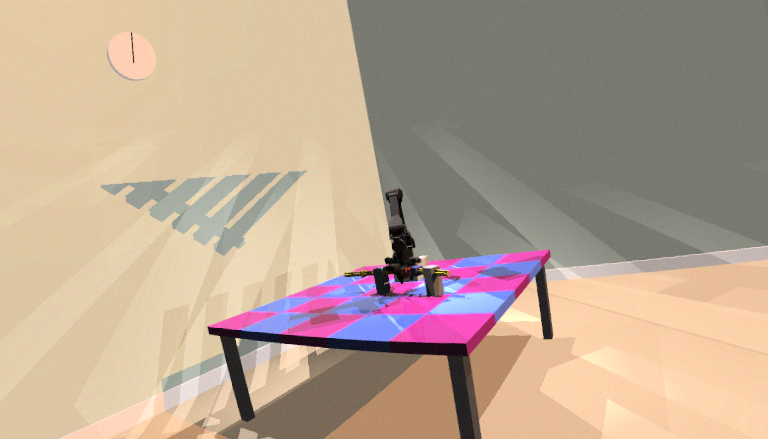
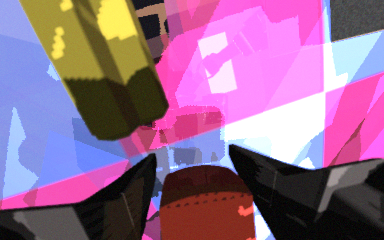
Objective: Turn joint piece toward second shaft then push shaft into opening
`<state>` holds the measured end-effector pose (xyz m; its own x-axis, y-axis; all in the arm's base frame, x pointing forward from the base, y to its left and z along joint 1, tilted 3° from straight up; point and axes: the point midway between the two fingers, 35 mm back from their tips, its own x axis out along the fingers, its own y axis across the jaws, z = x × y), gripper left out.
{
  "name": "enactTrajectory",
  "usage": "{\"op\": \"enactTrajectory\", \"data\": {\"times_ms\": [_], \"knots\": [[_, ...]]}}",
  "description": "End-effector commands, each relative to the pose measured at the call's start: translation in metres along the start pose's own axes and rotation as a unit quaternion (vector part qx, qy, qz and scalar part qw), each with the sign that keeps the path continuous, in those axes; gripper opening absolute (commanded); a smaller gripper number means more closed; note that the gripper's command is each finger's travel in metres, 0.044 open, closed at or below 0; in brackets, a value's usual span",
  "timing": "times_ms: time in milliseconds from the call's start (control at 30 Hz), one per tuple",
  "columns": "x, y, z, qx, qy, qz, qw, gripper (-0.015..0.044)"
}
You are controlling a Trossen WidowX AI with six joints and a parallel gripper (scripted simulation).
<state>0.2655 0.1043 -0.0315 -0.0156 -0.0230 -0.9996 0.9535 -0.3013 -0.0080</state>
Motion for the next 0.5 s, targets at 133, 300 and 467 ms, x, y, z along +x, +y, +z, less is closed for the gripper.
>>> {"op": "enactTrajectory", "data": {"times_ms": [133, 300, 467], "knots": [[0.0006, 0.0000, -0.0005, 0.002, 0.002, 0.000, 1.000, 0.0182], [0.0006, 0.0000, -0.0005, 0.002, 0.002, 0.000, 1.000, 0.0182], [0.0006, 0.0000, -0.0005, 0.002, 0.002, 0.000, 1.000, 0.0182]]}}
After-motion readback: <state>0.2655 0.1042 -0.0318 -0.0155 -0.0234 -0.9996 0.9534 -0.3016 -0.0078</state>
